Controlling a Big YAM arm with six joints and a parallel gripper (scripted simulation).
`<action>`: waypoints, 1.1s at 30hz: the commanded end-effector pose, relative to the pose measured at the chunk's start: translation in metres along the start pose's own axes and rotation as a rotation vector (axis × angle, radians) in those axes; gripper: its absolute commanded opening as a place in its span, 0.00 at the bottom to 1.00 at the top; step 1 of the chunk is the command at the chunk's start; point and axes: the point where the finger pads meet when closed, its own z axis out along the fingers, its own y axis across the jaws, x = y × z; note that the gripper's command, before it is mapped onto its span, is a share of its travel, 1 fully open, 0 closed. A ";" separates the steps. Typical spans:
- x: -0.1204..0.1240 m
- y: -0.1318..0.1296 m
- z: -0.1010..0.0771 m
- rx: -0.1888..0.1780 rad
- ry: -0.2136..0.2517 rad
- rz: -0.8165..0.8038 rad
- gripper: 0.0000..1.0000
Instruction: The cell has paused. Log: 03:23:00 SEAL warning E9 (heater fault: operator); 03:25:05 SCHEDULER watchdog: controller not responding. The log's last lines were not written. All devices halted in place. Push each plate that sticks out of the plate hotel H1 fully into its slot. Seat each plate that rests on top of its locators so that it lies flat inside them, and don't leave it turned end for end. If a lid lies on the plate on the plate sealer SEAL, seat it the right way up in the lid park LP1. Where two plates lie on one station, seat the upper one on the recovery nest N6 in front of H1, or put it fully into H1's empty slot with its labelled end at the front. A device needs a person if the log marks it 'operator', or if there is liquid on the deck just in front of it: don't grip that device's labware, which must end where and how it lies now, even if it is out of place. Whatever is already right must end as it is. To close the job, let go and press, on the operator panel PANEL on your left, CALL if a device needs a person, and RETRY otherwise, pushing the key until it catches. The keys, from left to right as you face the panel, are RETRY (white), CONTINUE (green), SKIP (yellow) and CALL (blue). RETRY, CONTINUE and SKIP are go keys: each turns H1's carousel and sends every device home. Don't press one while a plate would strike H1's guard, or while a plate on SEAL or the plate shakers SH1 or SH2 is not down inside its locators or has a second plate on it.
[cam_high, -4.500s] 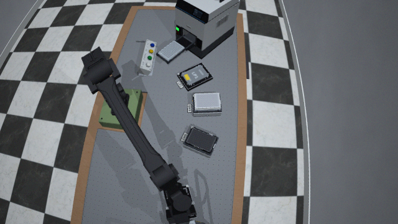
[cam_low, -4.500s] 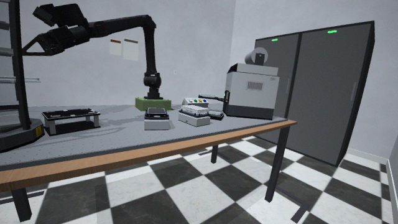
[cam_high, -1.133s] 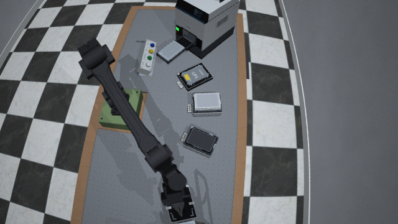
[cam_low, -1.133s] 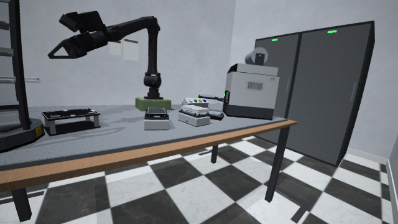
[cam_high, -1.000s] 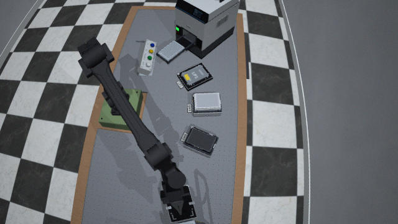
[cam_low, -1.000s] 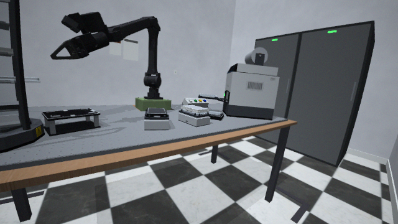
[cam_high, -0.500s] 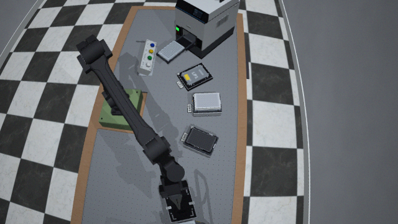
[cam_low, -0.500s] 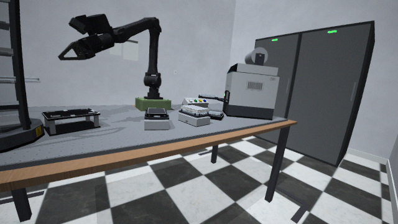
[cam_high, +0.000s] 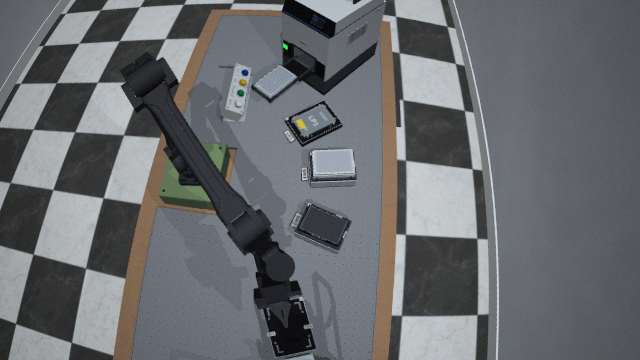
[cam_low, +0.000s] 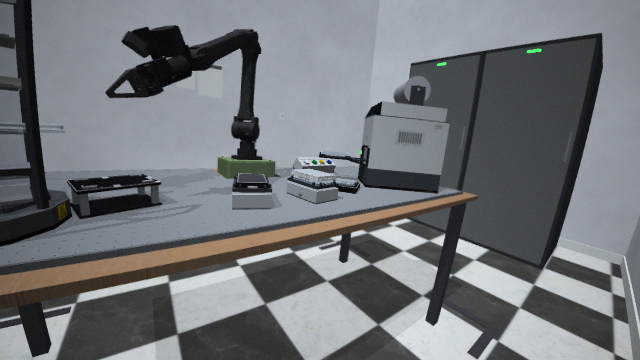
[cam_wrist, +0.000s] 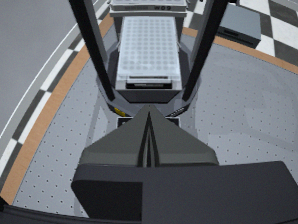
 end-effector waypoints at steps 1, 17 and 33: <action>-0.012 0.007 -0.015 -0.019 -0.047 0.027 0.00; 0.028 0.001 0.014 -0.003 -0.021 0.013 0.00; 0.023 0.009 0.071 -0.014 -0.063 0.018 0.00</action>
